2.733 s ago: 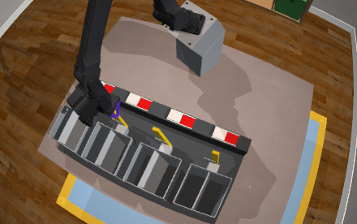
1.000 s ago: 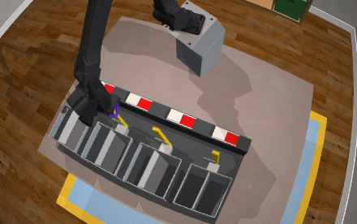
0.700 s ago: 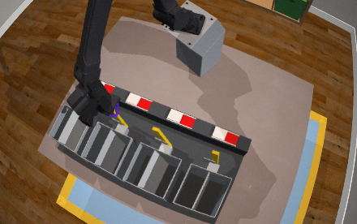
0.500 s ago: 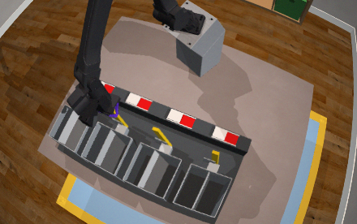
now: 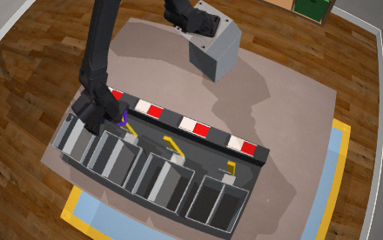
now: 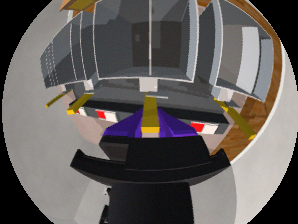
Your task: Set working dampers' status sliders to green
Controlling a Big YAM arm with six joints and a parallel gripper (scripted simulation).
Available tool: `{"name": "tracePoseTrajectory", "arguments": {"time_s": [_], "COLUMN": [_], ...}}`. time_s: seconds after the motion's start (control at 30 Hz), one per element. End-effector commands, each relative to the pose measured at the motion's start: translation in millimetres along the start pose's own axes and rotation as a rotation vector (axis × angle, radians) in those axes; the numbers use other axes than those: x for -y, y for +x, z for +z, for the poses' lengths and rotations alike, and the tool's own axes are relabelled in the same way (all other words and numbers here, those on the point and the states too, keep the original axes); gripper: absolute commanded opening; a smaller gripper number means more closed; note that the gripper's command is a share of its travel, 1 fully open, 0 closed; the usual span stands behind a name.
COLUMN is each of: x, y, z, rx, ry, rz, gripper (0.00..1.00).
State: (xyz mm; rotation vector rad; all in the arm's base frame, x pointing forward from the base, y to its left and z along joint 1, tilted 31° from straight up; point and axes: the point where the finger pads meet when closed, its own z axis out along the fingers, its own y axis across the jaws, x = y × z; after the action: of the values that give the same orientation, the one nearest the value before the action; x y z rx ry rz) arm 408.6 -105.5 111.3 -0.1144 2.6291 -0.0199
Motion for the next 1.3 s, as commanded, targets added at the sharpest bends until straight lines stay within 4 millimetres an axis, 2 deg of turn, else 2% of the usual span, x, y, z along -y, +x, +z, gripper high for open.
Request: {"name": "tracePoseTrajectory", "arguments": {"time_s": [0.0, 0.1, 0.13, 0.2, 1.27], "x": [9.6, 10.3, 8.2, 11.8, 31.6], "y": [-6.6, -7.3, 0.3, -7.2, -2.0], "z": [1.8, 1.5, 4.4, 1.6, 6.0], "rx": [-0.007, -0.006, -0.019, -0.006, -0.011], "ry": [-0.007, -0.011, -0.021, -0.026, -0.232], "rz": [0.001, 0.001, 0.004, 0.001, 0.005], "gripper": [0.17, 0.17, 0.17, 0.17, 0.17]}}
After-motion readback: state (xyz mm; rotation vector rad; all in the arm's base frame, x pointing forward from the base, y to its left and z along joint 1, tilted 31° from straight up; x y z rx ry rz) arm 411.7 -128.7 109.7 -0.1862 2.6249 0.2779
